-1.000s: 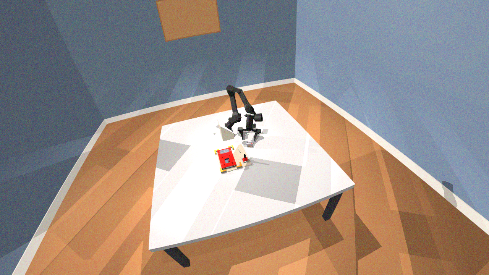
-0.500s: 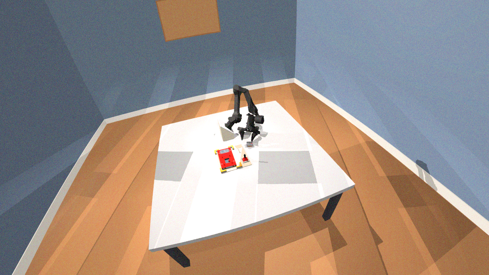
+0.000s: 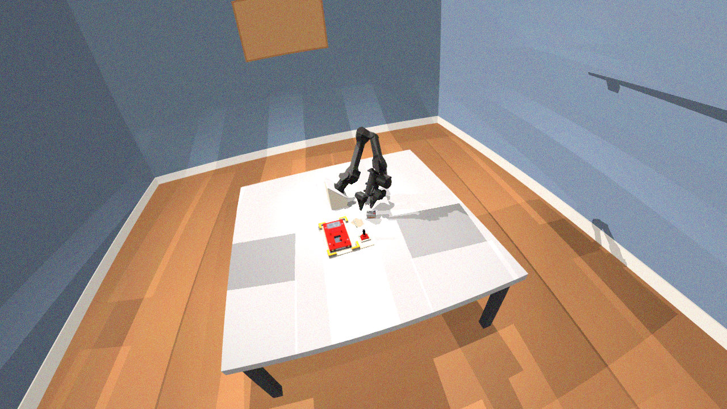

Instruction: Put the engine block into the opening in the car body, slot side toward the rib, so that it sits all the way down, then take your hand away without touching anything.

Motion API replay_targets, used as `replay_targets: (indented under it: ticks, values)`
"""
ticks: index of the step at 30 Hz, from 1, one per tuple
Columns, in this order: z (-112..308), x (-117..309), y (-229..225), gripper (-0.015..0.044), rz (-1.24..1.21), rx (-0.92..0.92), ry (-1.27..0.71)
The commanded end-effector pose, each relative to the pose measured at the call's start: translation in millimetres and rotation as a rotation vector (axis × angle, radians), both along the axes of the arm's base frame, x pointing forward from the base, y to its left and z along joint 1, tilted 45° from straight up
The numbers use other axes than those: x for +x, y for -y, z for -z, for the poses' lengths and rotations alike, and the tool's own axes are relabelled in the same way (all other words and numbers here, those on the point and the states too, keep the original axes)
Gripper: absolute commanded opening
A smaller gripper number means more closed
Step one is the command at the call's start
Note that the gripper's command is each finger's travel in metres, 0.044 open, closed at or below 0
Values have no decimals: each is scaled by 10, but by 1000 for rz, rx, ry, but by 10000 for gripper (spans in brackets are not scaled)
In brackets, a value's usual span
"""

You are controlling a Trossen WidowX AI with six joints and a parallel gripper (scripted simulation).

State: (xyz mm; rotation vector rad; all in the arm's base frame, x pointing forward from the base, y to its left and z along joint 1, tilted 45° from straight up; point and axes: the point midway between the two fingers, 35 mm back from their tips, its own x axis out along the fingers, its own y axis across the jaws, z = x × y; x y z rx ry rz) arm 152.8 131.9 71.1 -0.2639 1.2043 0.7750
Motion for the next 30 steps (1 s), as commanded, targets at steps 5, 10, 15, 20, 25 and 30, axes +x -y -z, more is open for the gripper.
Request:
replay_targets:
  ticks: [5, 10, 15, 20, 25, 30]
  values:
    - [-53, 40, 11, 440, -259, 54, -18]
    - [-103, 87, 19, 440, -408, 124, -3]
    - [-170, 159, 32, 440, -539, 212, 39]
    - [-249, 258, 56, 440, -649, 311, 113]
    - [-274, 292, 66, 440, -676, 340, 140]
    - [-244, 364, 84, 440, -676, 340, 141]
